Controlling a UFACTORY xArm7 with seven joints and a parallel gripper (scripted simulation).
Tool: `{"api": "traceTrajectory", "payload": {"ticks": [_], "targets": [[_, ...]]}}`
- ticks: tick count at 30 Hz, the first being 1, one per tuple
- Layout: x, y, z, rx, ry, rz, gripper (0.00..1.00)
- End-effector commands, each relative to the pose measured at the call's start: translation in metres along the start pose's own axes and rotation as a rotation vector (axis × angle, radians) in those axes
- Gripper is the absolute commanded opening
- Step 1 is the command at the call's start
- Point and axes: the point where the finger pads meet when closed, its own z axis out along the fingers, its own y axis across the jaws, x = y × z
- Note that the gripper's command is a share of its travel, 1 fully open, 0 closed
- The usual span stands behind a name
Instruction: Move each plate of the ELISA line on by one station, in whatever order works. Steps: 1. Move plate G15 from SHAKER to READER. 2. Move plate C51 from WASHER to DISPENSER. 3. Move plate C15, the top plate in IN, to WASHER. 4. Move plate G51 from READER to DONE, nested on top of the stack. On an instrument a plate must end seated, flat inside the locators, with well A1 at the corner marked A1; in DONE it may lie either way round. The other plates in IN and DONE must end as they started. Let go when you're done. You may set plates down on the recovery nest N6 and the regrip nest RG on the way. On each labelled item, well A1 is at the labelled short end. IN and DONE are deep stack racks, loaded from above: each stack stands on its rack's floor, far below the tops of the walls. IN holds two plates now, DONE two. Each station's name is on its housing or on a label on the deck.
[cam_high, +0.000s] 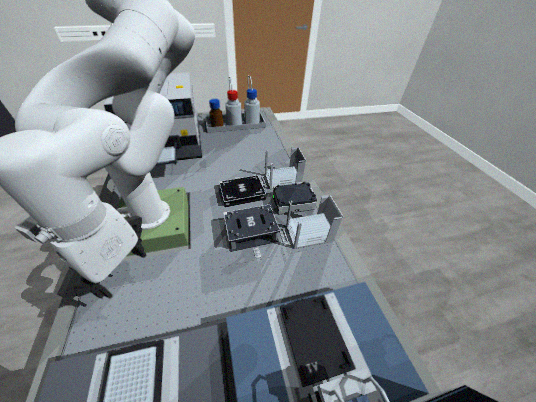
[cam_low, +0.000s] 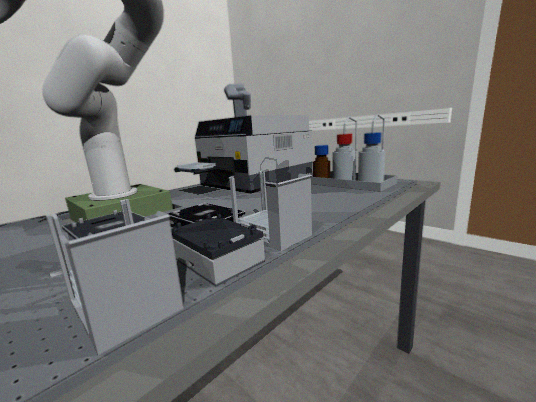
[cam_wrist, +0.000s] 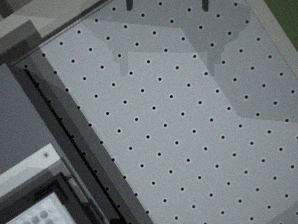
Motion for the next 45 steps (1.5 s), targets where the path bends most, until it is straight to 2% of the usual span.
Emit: {"api": "traceTrajectory", "payload": {"ticks": [1,7,15,23,31,39,45], "targets": [[0.0,0.007,-0.002,0.006,-0.003,-0.043,1.0],[-0.009,0.021,-0.002,0.006,-0.003,-0.243,1.0],[-0.023,0.042,-0.002,0.006,-0.003,-0.25,1.0],[-0.034,0.058,-0.002,0.006,-0.003,-0.49,1.0],[-0.048,0.079,-0.002,0.006,-0.003,-0.497,1.0],[-0.059,0.095,-0.002,0.006,-0.002,-0.737,1.0],[-0.071,0.112,-0.002,0.006,-0.002,-0.744,1.0]]}}
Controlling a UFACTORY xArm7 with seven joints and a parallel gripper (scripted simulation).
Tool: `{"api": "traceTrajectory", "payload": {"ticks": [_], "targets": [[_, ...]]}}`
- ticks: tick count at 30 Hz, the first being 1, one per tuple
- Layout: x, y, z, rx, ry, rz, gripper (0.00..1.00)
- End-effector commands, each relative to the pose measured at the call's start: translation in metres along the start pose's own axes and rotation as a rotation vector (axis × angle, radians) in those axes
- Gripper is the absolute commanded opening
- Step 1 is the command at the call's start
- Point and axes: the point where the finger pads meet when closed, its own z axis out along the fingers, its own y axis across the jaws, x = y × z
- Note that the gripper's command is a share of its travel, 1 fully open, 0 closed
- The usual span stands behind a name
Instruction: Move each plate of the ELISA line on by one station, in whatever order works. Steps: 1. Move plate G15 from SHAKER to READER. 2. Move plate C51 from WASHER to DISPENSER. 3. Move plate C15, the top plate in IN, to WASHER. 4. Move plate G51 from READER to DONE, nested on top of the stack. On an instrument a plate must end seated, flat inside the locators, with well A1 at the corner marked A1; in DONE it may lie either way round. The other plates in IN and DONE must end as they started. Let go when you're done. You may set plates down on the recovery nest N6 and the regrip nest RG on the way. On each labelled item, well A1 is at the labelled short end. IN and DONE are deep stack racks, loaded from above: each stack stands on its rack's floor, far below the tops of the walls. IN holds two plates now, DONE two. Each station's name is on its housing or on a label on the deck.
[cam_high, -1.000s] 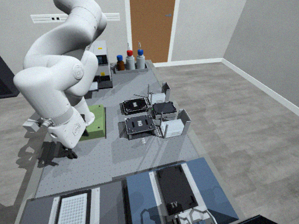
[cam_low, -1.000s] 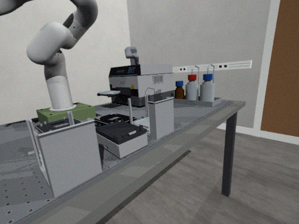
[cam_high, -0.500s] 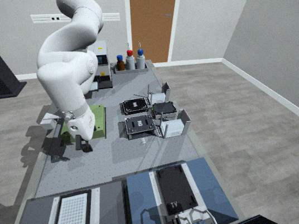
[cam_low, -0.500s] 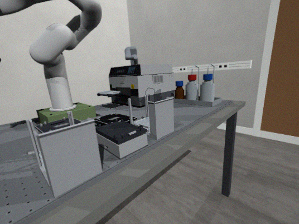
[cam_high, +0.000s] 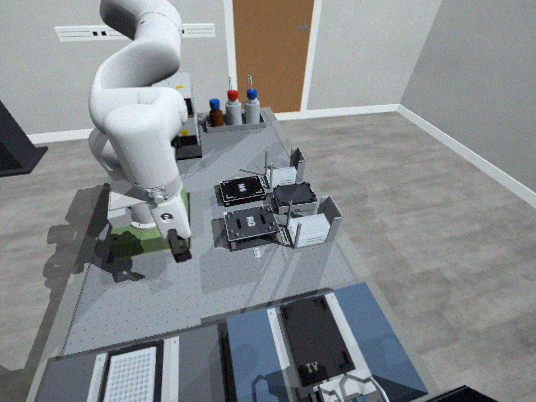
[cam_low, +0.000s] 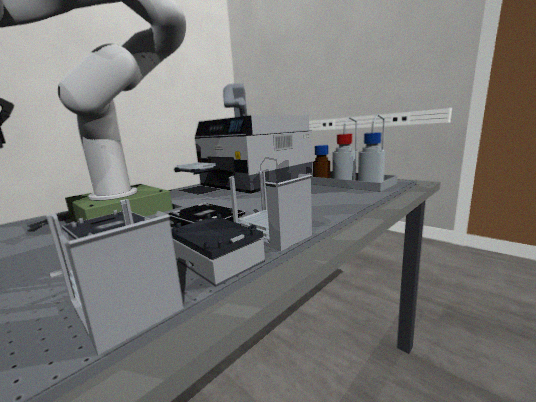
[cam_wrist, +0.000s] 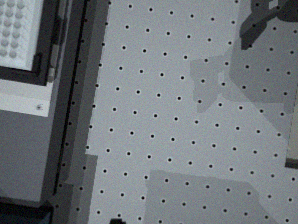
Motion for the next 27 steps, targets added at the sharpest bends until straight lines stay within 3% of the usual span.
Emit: {"api": "traceTrajectory", "payload": {"ticks": [1,10,18,27], "targets": [[-0.014,0.002,-0.001,0.003,-0.001,-0.009,1.0],[-0.034,0.01,-0.001,0.004,-0.001,-0.249,1.0],[-0.056,0.019,-0.001,0.003,-0.001,-0.257,1.0],[-0.074,0.034,-0.001,0.004,-0.001,-0.504,1.0]]}}
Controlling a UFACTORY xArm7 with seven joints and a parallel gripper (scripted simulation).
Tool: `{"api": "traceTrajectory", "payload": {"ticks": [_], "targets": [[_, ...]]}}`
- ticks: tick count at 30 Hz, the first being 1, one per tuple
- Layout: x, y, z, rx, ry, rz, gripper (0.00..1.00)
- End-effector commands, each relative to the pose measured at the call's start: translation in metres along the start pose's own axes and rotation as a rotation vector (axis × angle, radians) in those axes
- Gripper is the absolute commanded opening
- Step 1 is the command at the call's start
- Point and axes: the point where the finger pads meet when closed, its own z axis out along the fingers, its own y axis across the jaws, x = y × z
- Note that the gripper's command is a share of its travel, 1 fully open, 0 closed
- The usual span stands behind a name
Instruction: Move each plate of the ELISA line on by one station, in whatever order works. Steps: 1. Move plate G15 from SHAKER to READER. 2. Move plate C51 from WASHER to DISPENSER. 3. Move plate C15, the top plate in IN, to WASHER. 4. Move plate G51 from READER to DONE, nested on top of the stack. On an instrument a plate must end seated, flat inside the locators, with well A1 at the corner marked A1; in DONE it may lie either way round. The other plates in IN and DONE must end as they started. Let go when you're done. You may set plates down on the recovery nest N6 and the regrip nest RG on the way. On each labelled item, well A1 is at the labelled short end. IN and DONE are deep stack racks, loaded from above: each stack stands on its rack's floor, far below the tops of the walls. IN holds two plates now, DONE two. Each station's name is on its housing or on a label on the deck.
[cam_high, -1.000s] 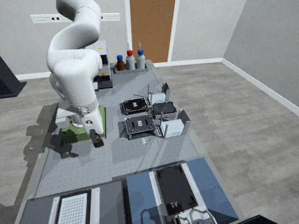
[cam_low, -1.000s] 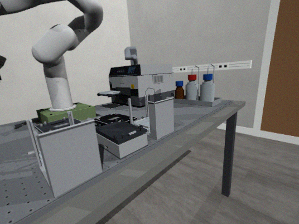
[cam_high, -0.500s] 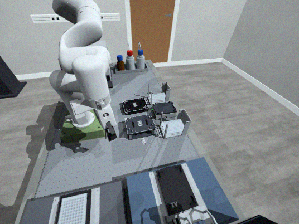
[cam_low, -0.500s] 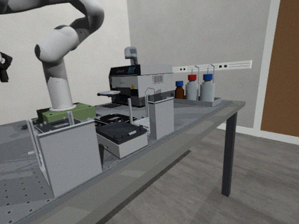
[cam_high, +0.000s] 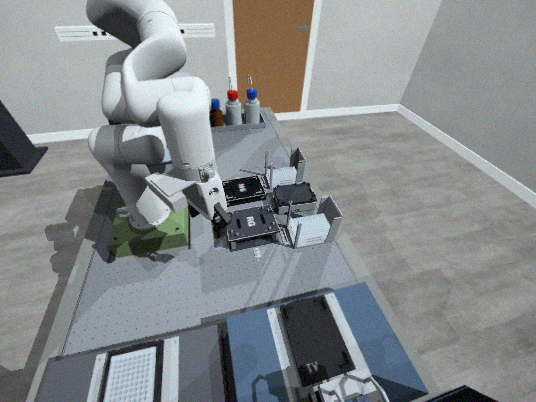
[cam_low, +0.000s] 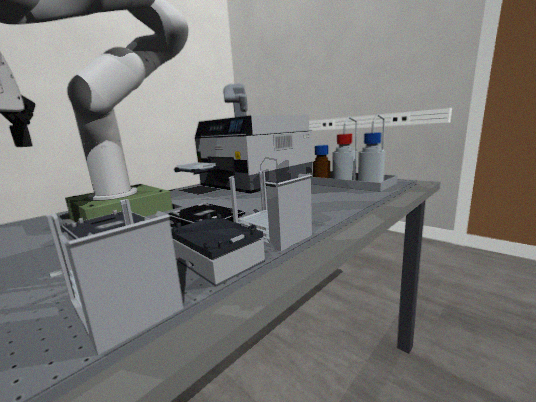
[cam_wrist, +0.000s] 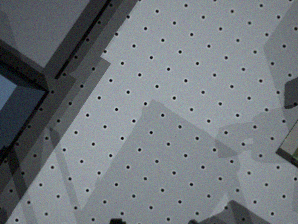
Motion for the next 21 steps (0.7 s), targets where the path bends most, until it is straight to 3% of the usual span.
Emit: {"api": "traceTrajectory", "payload": {"ticks": [1,7,13,21], "targets": [[-0.011,0.002,-0.001,0.007,-0.002,-0.067,1.0],[-0.028,0.007,-0.001,0.006,-0.002,-0.067,1.0],[-0.048,0.013,-0.001,0.007,-0.001,-0.307,1.0],[-0.067,0.018,-0.001,0.007,-0.001,-0.315,1.0]]}}
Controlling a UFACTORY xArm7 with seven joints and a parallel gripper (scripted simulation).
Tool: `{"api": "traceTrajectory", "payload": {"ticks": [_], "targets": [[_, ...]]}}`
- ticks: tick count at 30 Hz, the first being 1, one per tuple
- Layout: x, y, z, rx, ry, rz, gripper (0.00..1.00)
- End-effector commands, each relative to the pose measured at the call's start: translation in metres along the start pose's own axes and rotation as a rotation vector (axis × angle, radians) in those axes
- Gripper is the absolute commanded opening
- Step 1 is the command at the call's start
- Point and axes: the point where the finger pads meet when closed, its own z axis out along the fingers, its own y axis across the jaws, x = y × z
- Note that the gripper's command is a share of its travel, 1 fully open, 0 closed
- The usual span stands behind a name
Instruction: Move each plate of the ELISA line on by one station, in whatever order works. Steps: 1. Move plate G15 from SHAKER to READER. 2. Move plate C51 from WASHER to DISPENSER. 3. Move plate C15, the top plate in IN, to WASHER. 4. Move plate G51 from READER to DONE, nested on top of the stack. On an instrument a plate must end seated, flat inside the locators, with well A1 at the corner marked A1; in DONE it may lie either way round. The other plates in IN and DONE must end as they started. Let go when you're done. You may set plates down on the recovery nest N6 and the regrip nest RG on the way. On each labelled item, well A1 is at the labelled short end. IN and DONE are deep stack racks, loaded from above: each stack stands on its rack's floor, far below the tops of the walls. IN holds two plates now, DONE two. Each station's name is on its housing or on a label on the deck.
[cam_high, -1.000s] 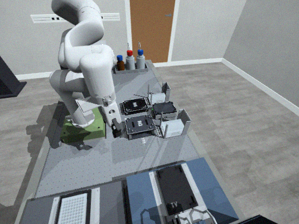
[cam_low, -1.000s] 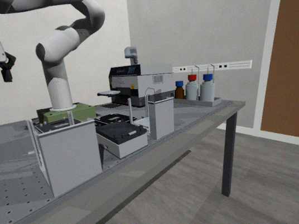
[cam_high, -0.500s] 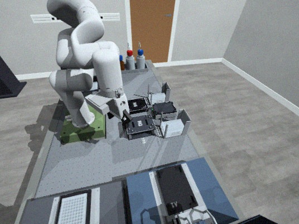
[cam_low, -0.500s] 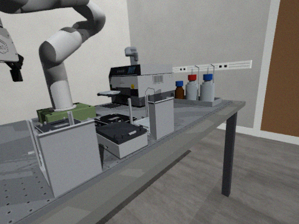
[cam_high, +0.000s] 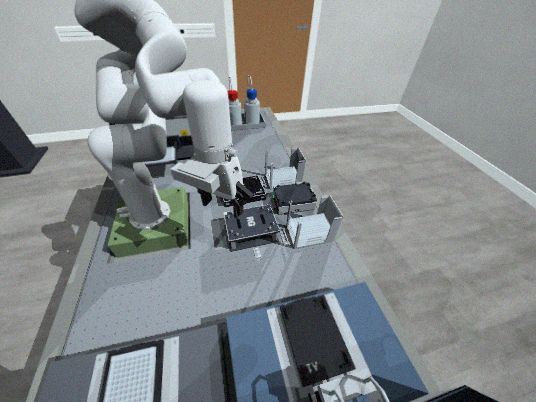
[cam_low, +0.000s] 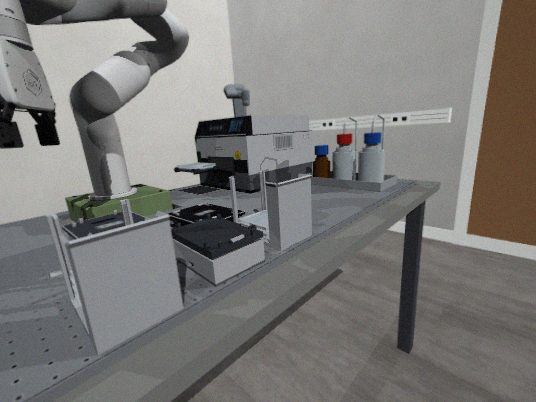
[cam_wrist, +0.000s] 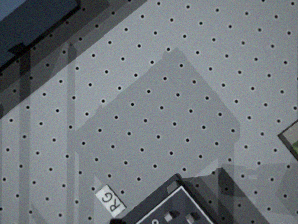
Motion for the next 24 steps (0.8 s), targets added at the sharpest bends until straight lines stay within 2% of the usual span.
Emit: {"api": "traceTrajectory", "payload": {"ticks": [1,8,18,24], "targets": [[-0.014,-0.001,-0.001,0.004,0.0,-0.005,1.0],[-0.035,-0.002,-0.001,0.004,0.0,-0.245,1.0],[-0.06,-0.002,-0.001,0.004,0.0,-0.253,1.0],[-0.08,-0.003,-0.001,0.004,0.0,-0.493,1.0]]}}
